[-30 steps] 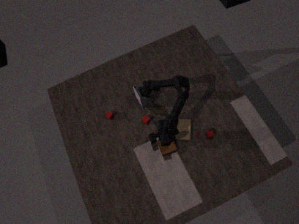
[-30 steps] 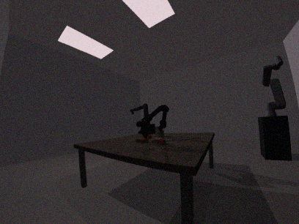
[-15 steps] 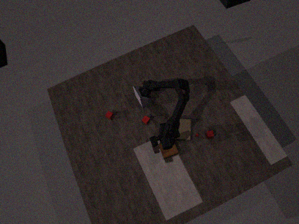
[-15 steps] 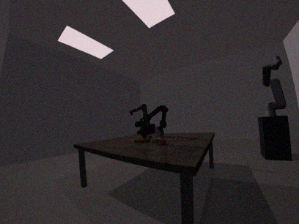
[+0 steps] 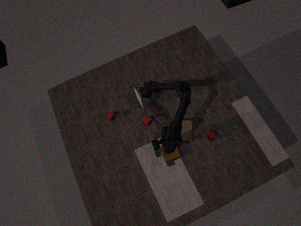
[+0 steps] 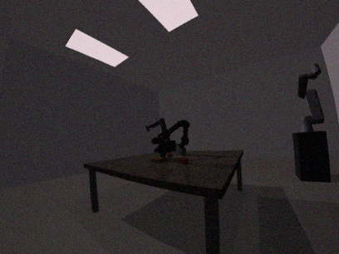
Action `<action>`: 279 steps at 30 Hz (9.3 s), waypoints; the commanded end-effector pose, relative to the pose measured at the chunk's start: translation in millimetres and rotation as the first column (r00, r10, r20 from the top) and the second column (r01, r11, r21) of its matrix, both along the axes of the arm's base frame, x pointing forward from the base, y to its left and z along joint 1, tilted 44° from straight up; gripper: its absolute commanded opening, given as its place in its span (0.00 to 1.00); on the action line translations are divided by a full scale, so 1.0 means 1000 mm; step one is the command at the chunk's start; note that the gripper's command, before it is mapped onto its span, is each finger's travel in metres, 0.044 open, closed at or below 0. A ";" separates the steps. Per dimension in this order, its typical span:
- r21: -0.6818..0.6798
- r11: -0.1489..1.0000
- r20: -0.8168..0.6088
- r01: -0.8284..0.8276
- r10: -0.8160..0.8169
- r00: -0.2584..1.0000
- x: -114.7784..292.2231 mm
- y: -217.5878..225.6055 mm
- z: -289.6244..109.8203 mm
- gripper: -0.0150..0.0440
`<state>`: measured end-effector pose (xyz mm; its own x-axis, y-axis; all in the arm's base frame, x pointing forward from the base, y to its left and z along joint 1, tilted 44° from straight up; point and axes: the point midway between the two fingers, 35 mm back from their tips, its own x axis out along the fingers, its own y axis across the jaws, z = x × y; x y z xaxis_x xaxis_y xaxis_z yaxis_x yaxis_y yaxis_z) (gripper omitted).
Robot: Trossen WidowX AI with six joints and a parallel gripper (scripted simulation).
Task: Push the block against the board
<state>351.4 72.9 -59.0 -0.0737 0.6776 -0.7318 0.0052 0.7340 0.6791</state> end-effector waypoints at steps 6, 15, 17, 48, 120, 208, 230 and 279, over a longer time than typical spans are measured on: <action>0.005 1.000 -0.011 0.001 -0.001 1.000 -0.005 0.001 -0.003 0.25; 0.005 1.000 -0.011 0.001 -0.001 1.000 -0.020 0.001 -0.002 0.25; 0.005 1.000 -0.012 0.001 -0.001 1.000 -0.023 0.000 -0.001 0.25; -0.005 0.991 0.114 -0.135 0.135 0.984 -0.027 -0.013 0.062 0.25; -0.200 0.693 0.646 -0.693 0.625 0.438 -0.064 0.142 0.138 0.25; -0.201 0.693 0.645 -0.693 0.626 0.439 -0.062 0.116 0.111 0.25; -0.262 0.622 0.687 -0.738 0.657 0.310 -0.069 0.071 0.146 0.25; -0.315 0.565 0.709 -0.763 0.674 0.206 -0.088 0.072 0.072 0.25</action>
<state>268.8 149.4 23.8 -0.0651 0.6906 -0.7203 -0.9792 0.0948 0.1793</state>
